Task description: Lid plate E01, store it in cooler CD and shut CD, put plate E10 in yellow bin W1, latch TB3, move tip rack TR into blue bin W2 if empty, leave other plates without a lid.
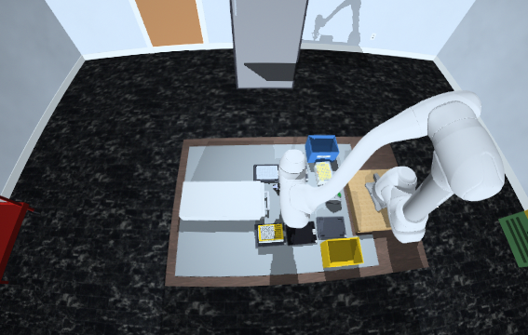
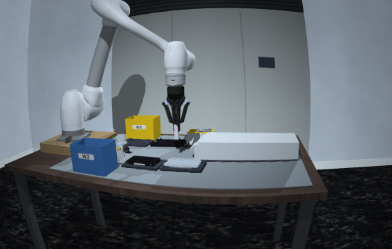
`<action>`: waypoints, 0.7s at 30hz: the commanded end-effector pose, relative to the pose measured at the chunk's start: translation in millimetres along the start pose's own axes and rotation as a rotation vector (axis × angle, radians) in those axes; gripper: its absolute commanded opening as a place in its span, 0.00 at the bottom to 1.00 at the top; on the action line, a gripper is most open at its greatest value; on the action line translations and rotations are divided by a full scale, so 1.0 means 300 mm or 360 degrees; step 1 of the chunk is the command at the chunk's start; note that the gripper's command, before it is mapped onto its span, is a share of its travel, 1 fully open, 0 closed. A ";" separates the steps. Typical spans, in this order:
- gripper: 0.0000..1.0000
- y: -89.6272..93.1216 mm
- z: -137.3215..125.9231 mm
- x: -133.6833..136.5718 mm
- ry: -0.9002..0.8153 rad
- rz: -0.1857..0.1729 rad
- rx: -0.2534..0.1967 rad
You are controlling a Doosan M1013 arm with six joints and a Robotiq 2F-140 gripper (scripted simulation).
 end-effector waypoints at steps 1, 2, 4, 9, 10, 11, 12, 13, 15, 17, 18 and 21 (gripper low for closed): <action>0.00 -0.012 0.000 0.000 0.0000 0.0000 0.0000; 0.00 -0.016 0.000 0.000 0.0000 0.0000 0.0000; 0.00 -0.025 0.000 0.000 0.0000 0.0000 0.0000; 0.00 -0.039 0.000 0.000 0.0000 0.0000 0.0000; 0.00 -0.043 0.000 0.000 0.0000 0.0000 0.0000; 0.00 -0.048 0.000 0.000 0.0000 0.0000 0.0000; 0.00 -0.052 0.000 0.000 0.0000 0.0000 0.0000; 0.00 -0.056 0.000 0.000 0.0000 0.0000 0.0000; 0.00 -0.065 0.000 0.000 0.0000 0.0000 0.0000; 0.00 -0.074 0.000 0.000 0.0000 0.0000 0.0000; 0.00 -0.079 0.000 0.000 0.0000 0.0000 0.0000; 0.00 -0.092 0.000 0.000 0.0000 0.0000 0.0000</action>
Point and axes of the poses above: the point where the finger pads meet when closed, its own y axis out along the fingers, its own x axis across the jaws, z = x × y, the point moved 9 cm from there along -y, back along the fingers, and after that the axes turned 3 degrees about -y, right-handed, at the moved point
